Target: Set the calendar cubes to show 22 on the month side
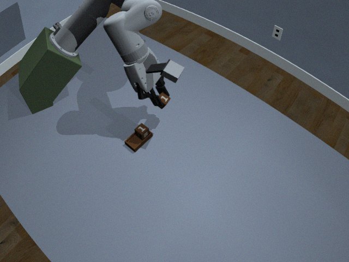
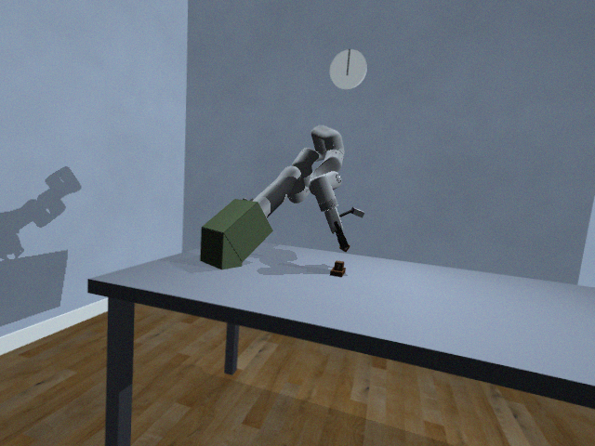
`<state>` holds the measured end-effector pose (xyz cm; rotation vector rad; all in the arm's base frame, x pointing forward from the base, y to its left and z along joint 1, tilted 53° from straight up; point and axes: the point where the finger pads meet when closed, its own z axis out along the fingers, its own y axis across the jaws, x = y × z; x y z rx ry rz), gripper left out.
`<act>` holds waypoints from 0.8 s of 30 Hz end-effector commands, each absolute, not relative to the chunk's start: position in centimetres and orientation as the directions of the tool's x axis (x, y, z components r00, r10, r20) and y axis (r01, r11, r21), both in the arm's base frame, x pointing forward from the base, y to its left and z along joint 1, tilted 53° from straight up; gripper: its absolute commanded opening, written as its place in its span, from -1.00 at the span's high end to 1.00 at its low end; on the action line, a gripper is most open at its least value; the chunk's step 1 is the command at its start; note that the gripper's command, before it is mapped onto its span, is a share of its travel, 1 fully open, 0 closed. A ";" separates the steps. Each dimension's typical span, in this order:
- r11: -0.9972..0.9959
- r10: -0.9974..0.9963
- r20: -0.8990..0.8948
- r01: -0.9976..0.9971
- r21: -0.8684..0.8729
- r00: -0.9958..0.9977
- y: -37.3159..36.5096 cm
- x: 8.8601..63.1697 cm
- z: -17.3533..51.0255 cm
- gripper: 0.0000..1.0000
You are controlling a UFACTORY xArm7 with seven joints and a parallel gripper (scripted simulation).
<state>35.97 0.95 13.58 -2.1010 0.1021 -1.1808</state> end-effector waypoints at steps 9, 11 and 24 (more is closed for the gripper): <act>-0.736 -0.259 0.619 0.264 -0.624 0.742 1.0 36.2 13.8 0.43; -0.738 -0.246 0.610 0.262 -0.622 0.754 0.9 36.2 13.8 0.43; -0.734 -0.146 0.528 0.266 -0.625 0.837 0.9 36.6 14.1 0.43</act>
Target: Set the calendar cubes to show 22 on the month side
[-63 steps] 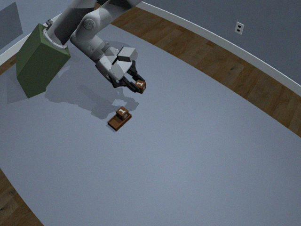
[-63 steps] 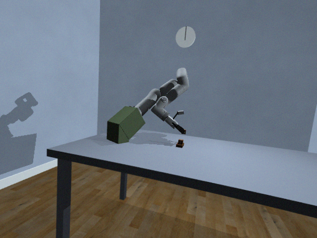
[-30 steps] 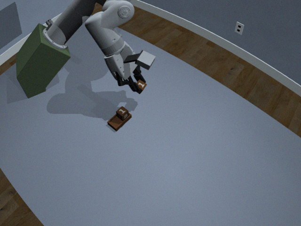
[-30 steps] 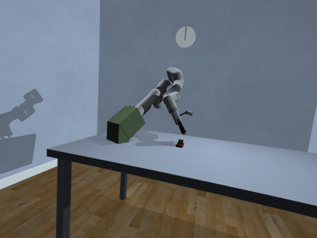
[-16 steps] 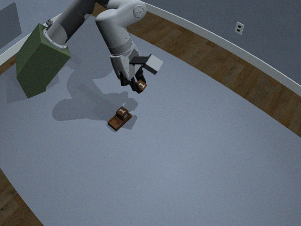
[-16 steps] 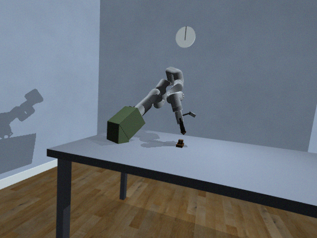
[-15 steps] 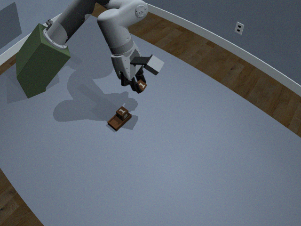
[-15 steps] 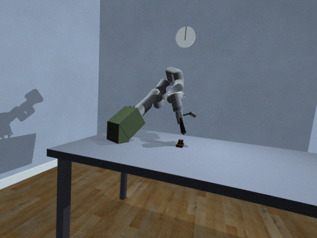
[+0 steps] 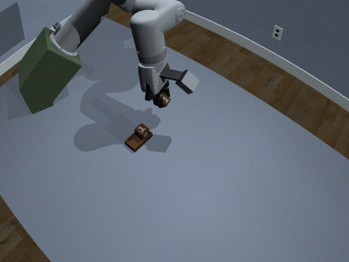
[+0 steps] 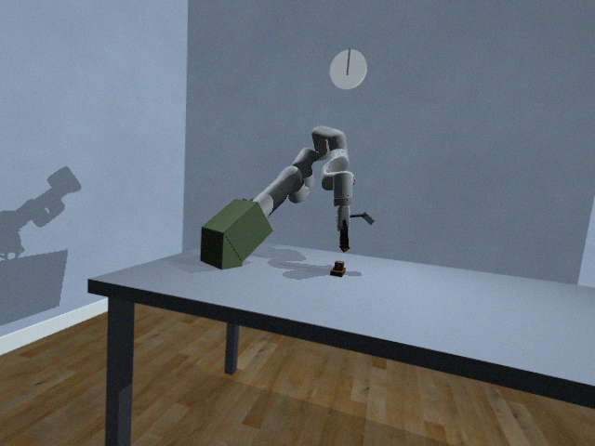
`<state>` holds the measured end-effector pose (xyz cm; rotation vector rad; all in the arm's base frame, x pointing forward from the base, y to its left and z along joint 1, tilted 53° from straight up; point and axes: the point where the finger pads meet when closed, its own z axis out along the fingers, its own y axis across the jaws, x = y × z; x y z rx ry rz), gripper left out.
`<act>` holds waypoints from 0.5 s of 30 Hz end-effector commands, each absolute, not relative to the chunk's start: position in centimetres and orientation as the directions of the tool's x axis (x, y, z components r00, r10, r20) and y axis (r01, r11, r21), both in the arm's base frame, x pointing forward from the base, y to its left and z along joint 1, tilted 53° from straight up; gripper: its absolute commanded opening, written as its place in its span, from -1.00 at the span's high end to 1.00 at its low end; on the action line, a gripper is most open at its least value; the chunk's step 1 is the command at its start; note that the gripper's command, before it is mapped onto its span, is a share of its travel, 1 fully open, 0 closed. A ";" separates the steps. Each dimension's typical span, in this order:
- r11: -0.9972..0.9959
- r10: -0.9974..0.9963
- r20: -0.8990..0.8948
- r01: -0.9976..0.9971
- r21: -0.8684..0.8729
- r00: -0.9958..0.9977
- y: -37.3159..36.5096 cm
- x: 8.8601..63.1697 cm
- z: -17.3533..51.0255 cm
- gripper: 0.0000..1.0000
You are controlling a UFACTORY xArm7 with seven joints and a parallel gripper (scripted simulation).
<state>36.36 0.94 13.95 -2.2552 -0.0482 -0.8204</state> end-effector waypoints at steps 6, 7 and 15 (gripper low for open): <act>-0.739 -0.076 0.462 0.261 -0.621 0.884 0.7 36.6 14.1 0.43; -0.741 -0.066 0.453 0.260 -0.619 0.889 0.7 36.6 14.1 0.43; -0.737 -0.023 0.413 0.264 -0.622 0.911 0.8 36.9 14.4 0.43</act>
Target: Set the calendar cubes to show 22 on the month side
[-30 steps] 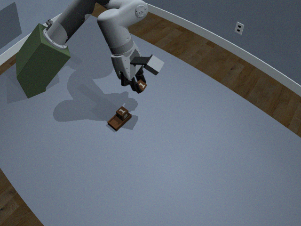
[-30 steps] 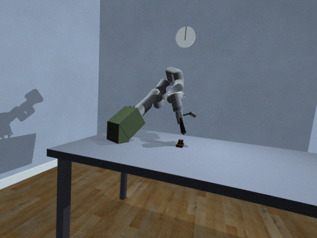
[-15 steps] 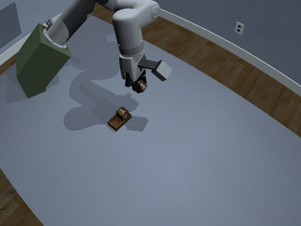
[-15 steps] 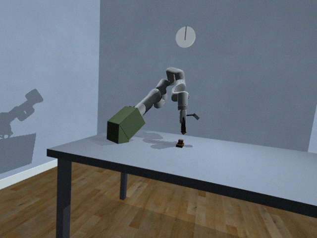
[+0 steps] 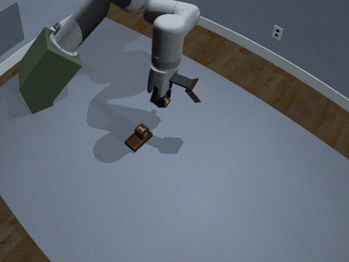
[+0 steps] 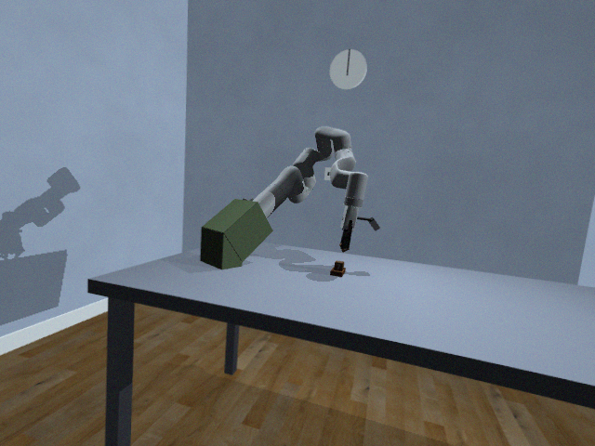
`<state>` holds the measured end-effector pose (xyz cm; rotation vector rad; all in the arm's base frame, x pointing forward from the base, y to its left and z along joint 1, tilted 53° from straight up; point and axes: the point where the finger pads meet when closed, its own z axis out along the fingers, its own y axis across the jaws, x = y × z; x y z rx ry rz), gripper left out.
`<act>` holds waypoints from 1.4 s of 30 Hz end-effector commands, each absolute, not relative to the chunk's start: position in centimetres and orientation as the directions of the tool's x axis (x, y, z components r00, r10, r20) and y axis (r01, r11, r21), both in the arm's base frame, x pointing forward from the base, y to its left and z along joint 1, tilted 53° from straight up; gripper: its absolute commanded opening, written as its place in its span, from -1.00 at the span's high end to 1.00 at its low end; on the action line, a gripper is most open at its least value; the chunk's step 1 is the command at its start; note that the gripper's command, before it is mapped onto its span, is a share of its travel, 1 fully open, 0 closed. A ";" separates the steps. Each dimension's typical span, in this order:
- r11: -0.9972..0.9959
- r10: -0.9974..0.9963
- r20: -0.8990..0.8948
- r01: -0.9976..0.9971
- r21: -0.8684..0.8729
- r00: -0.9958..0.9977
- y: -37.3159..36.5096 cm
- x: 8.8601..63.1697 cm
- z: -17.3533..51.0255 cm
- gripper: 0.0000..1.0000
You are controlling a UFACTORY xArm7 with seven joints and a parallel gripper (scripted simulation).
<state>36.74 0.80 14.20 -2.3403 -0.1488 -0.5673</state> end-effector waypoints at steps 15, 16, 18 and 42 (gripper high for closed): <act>-0.740 0.124 0.254 0.260 -0.620 0.959 0.7 37.3 14.5 0.43; -0.739 0.136 0.242 0.261 -0.621 0.961 0.7 37.4 14.5 0.43; -0.736 0.172 0.204 0.263 -0.623 0.964 0.8 37.4 14.5 0.43; -0.742 0.281 0.065 0.259 -0.619 0.958 0.7 37.8 14.5 0.43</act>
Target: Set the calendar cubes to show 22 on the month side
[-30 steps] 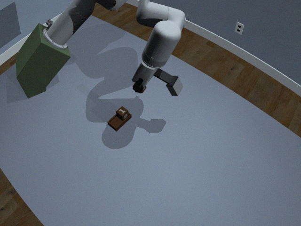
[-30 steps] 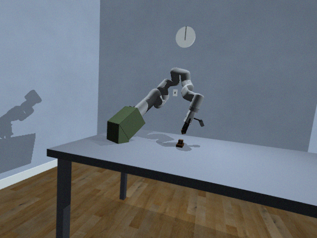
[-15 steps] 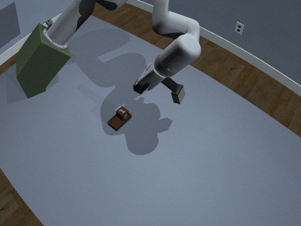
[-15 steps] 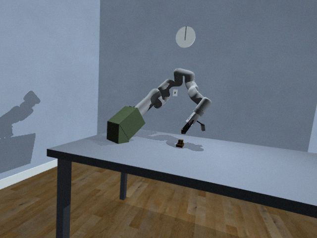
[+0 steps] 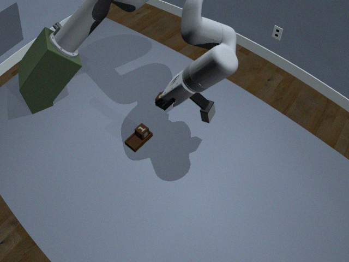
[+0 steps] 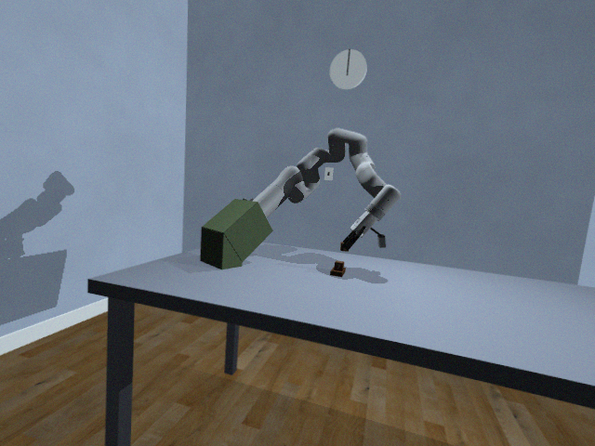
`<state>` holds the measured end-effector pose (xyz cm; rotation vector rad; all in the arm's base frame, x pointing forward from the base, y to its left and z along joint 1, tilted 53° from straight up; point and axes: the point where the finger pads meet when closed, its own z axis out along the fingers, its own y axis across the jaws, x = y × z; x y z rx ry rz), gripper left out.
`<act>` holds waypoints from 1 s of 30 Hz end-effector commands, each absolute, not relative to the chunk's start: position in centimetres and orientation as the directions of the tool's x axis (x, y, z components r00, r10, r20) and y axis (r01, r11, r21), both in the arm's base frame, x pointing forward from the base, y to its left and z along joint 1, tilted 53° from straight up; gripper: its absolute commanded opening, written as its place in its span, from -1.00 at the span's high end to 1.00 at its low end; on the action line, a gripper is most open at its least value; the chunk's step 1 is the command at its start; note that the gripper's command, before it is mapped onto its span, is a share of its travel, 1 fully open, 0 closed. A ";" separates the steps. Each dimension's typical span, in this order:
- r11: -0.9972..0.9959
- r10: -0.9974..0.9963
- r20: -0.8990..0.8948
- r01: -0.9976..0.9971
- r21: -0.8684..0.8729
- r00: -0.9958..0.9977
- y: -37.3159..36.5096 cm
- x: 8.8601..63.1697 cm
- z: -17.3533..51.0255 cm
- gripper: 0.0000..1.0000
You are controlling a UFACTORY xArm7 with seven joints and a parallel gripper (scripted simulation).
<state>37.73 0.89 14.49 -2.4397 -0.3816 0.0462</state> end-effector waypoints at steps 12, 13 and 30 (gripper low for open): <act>-0.742 0.281 0.065 0.259 -0.619 0.958 1.0 38.0 14.3 0.43; -0.742 0.281 0.065 0.259 -0.619 0.958 1.1 38.0 14.2 0.43; -0.742 0.281 0.065 0.259 -0.619 0.958 2.5 39.0 13.0 0.43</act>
